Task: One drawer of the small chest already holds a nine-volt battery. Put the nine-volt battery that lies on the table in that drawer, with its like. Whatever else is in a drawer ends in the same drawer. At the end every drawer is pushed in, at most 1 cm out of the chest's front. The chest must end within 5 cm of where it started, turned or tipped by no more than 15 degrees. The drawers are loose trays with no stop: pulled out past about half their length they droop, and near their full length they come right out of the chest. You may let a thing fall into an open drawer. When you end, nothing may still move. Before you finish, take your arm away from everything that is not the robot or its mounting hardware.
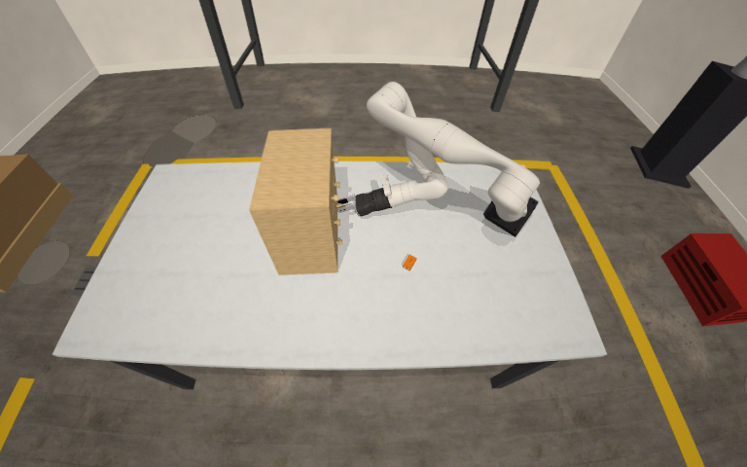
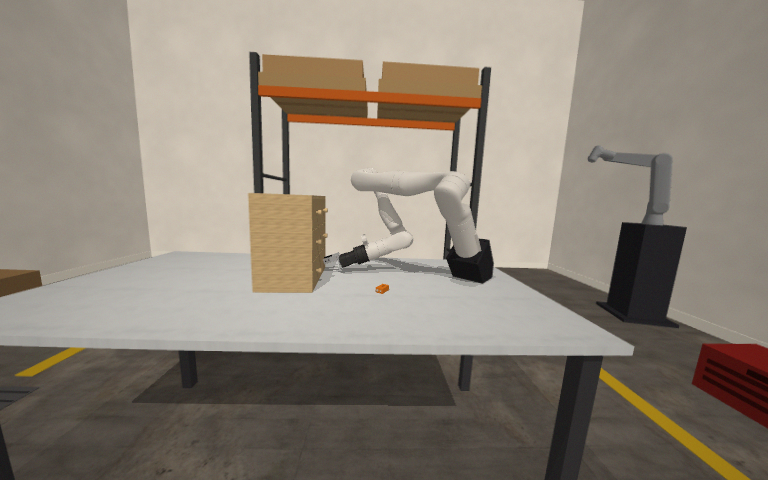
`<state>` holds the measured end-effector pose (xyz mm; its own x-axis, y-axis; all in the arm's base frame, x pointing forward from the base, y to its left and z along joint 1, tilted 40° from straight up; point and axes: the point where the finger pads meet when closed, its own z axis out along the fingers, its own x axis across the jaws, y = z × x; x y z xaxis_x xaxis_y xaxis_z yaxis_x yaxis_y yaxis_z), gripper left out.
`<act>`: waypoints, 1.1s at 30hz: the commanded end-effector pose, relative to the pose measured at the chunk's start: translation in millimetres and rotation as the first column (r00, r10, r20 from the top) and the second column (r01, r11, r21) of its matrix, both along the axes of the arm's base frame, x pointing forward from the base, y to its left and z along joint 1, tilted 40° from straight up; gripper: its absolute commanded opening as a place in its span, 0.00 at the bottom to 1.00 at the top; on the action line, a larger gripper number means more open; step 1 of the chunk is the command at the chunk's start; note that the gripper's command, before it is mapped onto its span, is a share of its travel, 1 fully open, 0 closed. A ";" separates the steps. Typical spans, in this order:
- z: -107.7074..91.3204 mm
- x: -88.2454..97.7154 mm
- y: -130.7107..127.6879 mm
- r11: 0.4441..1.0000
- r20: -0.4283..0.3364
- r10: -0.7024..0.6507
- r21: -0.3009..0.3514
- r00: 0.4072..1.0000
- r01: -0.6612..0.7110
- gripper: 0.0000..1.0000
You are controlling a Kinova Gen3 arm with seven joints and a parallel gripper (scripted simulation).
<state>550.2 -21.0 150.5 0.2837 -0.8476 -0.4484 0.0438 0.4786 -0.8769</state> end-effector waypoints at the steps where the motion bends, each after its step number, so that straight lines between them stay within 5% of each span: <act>1: 0.7 0.0 -0.6 1.000 0.001 -0.001 0.000 1.000 0.001 0.67; 7: 0.7 0.0 -0.6 1.000 0.001 -0.001 0.000 1.000 0.001 0.67; 8: 0.7 0.0 -0.6 1.000 0.001 -0.001 0.000 1.000 0.001 0.37; 33: 0.7 0.0 -0.6 1.000 0.001 -0.001 0.000 1.000 0.001 0.37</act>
